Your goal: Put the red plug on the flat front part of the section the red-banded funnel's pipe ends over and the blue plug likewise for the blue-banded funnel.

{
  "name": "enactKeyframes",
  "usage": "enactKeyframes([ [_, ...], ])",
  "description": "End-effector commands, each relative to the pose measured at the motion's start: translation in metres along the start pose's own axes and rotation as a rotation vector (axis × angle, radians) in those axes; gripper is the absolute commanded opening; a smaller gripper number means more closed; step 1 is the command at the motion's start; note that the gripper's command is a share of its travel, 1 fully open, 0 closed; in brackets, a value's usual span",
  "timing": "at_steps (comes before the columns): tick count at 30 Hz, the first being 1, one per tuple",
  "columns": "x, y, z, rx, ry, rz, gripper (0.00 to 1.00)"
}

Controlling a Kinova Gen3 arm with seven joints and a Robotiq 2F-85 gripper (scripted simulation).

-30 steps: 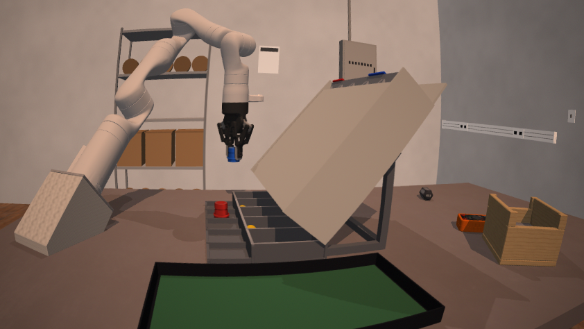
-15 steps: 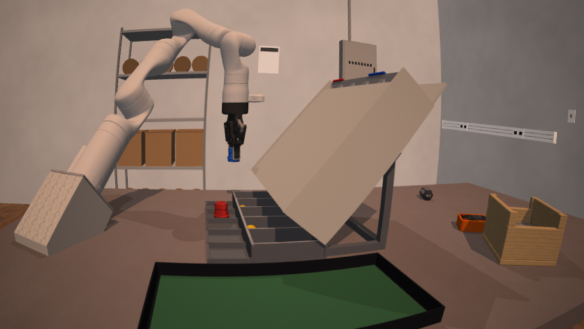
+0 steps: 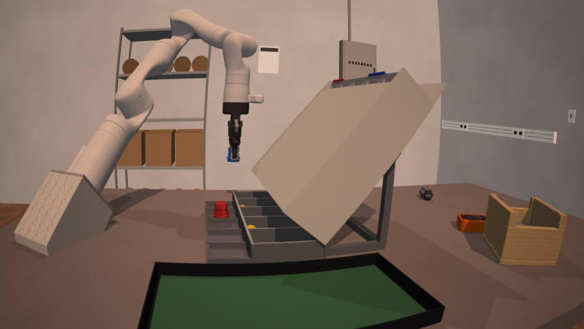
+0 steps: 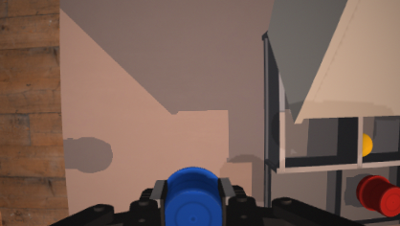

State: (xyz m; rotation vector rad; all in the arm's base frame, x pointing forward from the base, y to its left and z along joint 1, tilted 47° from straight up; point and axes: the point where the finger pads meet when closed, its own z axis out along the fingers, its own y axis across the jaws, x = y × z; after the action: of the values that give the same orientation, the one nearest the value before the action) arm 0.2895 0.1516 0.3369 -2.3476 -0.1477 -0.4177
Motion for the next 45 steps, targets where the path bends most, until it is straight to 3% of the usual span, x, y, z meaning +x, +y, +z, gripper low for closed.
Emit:
enactKeyframes([
  [1,0.000,0.000,0.000,-0.002,0.000,0.007,0.00],
  [9,0.000,0.000,0.000,-0.002,0.000,0.007,0.00],
  [10,-0.026,0.065,-0.007,-0.002,0.000,0.006,0.00],
  [13,-0.030,0.074,-0.008,-0.002,0.000,0.006,0.00],
  [17,-0.047,0.115,-0.012,-0.002,0.000,0.006,0.00],
  [43,-0.046,0.114,-0.011,-0.011,-0.008,0.007,0.00],
  [44,-0.046,0.114,0.014,-0.011,-0.008,0.007,0.00],
  [45,-0.046,0.114,0.014,-0.011,-0.008,0.007,0.00],
])
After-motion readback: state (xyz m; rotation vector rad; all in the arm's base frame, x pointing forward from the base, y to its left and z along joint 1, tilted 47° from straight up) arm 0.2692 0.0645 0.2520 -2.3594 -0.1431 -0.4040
